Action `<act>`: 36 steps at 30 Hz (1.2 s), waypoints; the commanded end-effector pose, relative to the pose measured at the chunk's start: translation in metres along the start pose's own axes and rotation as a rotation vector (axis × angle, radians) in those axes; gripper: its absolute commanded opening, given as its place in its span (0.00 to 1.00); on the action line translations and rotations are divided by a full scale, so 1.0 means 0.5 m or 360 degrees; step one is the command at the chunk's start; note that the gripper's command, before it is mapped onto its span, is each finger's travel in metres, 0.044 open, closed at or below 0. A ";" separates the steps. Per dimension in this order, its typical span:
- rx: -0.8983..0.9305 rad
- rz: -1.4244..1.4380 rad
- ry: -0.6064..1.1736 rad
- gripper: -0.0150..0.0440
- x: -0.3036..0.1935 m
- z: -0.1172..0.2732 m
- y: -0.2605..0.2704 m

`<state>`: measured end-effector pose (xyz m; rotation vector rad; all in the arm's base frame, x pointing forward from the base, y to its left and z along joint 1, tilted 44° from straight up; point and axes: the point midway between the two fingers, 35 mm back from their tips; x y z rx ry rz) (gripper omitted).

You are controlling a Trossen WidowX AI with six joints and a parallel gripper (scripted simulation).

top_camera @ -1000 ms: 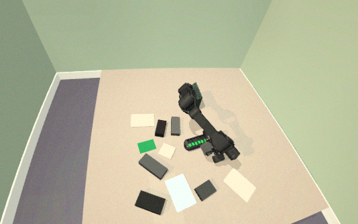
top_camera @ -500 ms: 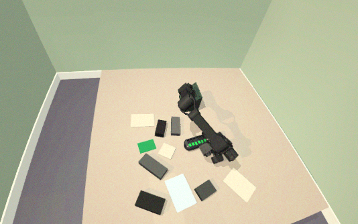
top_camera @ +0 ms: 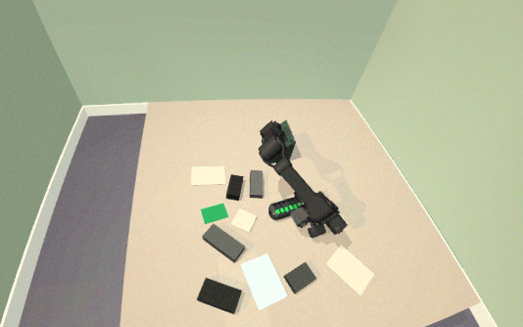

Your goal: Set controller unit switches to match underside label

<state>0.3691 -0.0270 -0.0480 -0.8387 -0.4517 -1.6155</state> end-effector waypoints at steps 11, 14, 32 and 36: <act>0.0005 0.0009 -0.0007 0.25 0.004 -0.004 -0.010; 0.0005 0.0009 -0.0007 0.25 0.004 -0.005 -0.012; 0.0003 0.0010 -0.0008 0.25 0.012 -0.016 -0.050; 0.0003 0.0011 -0.0008 0.25 0.014 -0.019 -0.059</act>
Point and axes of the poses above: the point midway between the two fingers, 35 mm back from their tips, its own z axis back along the fingers, its own y axis across the jaws, x = y × z, and after that the axes turned 12 degrees about -z, right-handed
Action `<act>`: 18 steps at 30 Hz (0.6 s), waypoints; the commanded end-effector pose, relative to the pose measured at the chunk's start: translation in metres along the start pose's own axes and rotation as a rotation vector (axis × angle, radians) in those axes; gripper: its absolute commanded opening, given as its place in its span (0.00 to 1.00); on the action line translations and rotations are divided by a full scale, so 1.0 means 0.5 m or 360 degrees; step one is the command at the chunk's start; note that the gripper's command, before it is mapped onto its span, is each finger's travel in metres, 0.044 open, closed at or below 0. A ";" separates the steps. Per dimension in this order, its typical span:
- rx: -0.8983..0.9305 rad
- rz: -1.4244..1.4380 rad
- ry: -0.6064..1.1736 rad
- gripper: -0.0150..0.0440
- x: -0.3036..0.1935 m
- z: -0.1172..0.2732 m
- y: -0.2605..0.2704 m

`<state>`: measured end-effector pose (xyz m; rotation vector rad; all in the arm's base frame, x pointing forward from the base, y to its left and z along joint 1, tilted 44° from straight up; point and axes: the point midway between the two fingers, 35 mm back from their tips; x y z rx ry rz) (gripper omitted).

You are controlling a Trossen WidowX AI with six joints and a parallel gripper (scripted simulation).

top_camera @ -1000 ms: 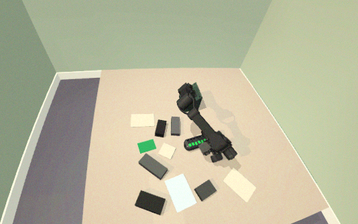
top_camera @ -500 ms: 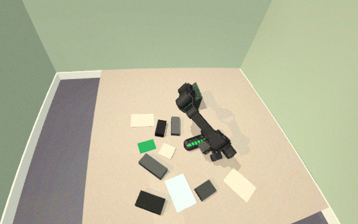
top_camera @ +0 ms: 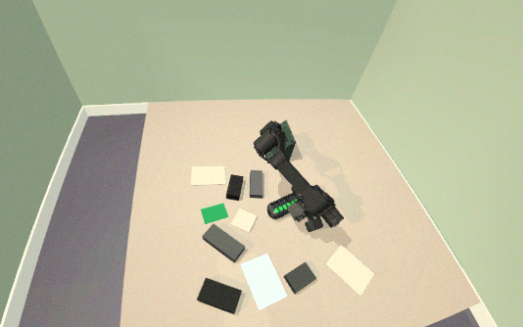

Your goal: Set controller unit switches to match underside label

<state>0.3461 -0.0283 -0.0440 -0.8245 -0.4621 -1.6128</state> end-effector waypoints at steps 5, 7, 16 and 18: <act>-0.0022 0.0014 -0.0013 0.25 0.007 -0.014 -0.026; -0.0022 0.0014 -0.0013 0.25 0.008 -0.015 -0.031; -0.0023 0.0015 -0.0013 0.25 0.012 -0.022 -0.052; -0.0023 0.0015 -0.0013 0.25 0.013 -0.023 -0.056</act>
Point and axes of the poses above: the point midway between the two fingers, 35 mm back from their tips, its own z axis back along the fingers, its own y axis across the jaws, x = y × z, and after that the axes turned 12 degrees about -z, right-handed
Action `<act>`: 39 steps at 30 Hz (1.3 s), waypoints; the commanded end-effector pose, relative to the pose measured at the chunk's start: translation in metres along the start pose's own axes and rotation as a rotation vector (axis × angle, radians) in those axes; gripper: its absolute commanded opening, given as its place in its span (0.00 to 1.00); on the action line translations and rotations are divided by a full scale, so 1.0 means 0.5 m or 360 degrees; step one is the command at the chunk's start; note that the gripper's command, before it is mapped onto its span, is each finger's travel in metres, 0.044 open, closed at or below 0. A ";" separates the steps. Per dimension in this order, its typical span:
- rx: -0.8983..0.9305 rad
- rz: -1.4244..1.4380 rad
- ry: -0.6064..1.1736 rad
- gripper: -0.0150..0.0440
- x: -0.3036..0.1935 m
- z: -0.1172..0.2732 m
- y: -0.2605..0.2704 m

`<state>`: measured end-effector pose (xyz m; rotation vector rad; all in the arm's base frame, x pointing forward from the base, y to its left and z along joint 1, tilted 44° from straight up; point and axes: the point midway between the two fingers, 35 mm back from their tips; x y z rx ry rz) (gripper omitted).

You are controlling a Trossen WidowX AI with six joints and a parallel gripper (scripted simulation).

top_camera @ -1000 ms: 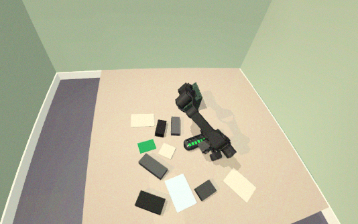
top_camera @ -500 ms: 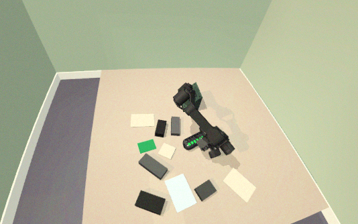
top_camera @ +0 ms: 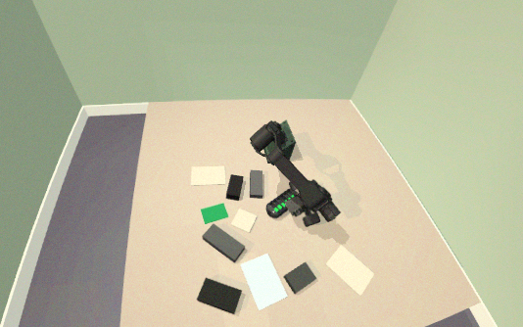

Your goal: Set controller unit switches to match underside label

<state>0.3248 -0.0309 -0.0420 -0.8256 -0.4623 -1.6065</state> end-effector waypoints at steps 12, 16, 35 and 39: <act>-0.0015 0.0003 -0.0002 0.25 -0.011 0.094 0.056; -0.0022 0.0003 -0.0004 0.25 -0.013 0.125 0.069; 0.0008 0.0544 -0.0160 0.25 -0.014 0.097 -0.026; 0.0008 0.0544 -0.0160 0.25 -0.014 0.097 -0.026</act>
Point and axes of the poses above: the point midway between the two fingers, 35 mm back from their tips, its own z axis back along the fingers, its own y axis across the jaws, x = y × z, and after that the axes turned 12 degrees about -z, right-handed
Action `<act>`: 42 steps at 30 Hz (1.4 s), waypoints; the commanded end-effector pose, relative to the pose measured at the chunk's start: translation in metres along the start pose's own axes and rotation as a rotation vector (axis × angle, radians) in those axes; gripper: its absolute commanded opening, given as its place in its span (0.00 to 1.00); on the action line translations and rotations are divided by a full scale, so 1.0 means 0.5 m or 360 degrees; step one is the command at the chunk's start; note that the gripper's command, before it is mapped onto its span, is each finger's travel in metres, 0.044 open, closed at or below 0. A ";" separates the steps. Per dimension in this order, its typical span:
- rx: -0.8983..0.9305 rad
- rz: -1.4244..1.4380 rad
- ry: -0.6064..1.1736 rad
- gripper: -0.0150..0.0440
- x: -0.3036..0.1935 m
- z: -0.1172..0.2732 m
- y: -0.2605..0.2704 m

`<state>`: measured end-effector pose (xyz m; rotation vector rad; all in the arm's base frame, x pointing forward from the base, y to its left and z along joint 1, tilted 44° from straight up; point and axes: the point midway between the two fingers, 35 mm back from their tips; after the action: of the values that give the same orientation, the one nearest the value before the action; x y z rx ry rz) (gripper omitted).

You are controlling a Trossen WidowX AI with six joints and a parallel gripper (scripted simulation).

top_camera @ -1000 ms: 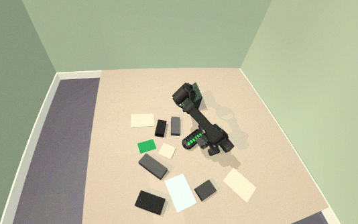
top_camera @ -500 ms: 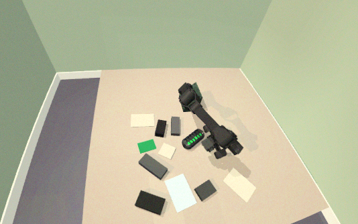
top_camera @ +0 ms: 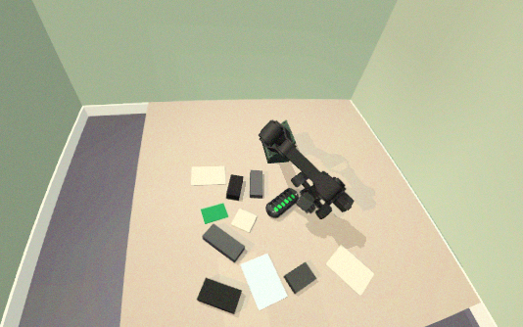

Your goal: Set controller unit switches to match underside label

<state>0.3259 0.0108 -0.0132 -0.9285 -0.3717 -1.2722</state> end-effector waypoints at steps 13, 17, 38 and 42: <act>0.0232 0.0022 0.0055 0.25 0.042 0.013 -0.067; 0.0356 0.0029 0.0072 0.25 0.058 0.011 -0.106; 0.0464 0.0034 0.0084 0.25 0.068 -0.030 -0.128; 0.0464 0.0034 0.0085 0.25 0.068 -0.042 -0.124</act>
<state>0.2739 -0.0221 0.0258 -0.6425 -0.4894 -1.1892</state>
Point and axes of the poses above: the point midway between the two fingers, 35 mm back from their tips, its own z axis back along the fingers, its own y axis across the jaws, x = y × z, and after that the axes turned 12 degrees about -z, right-handed
